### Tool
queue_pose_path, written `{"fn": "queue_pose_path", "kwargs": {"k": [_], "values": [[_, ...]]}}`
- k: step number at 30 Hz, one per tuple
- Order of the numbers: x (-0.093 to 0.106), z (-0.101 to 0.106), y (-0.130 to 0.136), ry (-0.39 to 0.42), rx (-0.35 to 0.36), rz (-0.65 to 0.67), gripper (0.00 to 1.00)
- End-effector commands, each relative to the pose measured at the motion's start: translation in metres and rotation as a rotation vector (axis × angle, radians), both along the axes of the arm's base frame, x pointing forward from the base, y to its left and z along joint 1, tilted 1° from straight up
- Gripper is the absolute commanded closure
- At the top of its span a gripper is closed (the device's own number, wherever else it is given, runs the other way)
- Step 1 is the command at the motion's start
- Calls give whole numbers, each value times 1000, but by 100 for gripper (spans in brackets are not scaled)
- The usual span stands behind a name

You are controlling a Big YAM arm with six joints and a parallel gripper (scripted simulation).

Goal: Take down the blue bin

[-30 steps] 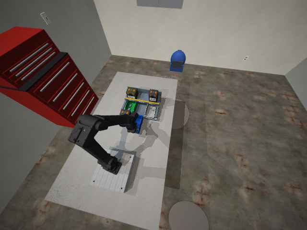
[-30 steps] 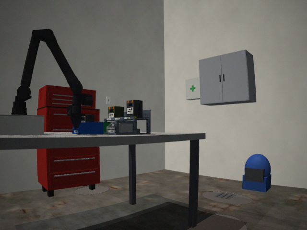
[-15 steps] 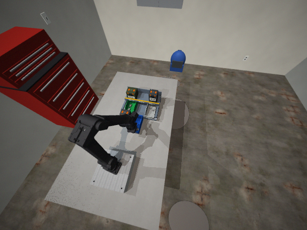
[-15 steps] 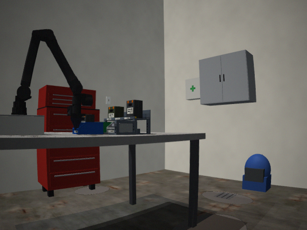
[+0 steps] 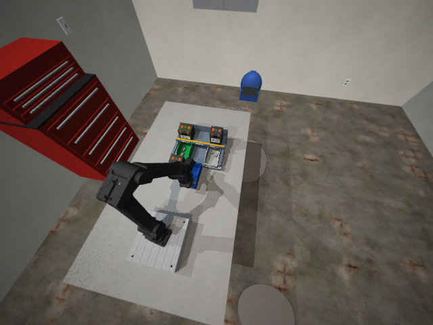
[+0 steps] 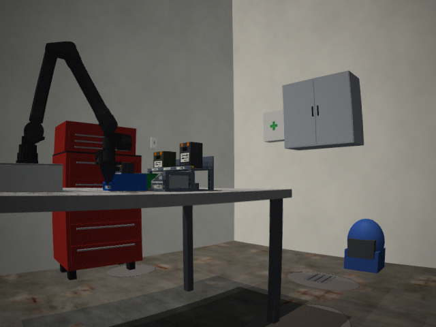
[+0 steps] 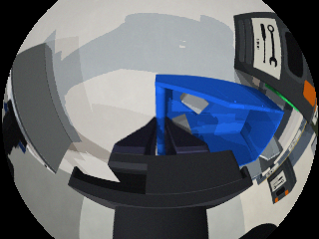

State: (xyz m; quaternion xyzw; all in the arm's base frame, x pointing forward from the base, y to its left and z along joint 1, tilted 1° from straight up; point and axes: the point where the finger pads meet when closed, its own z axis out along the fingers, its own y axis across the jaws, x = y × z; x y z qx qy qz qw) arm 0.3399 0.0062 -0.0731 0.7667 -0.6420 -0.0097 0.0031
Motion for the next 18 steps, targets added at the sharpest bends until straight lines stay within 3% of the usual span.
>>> {"fn": "queue_pose_path", "kwargs": {"k": [1, 14, 15, 18], "values": [[-2, -5, -3, 2, -2, -3, 100], [-2, -5, -3, 2, -2, -3, 100], [-2, -5, -3, 2, -2, -3, 10], [-3, -5, -3, 6, -2, -3, 10]]}}
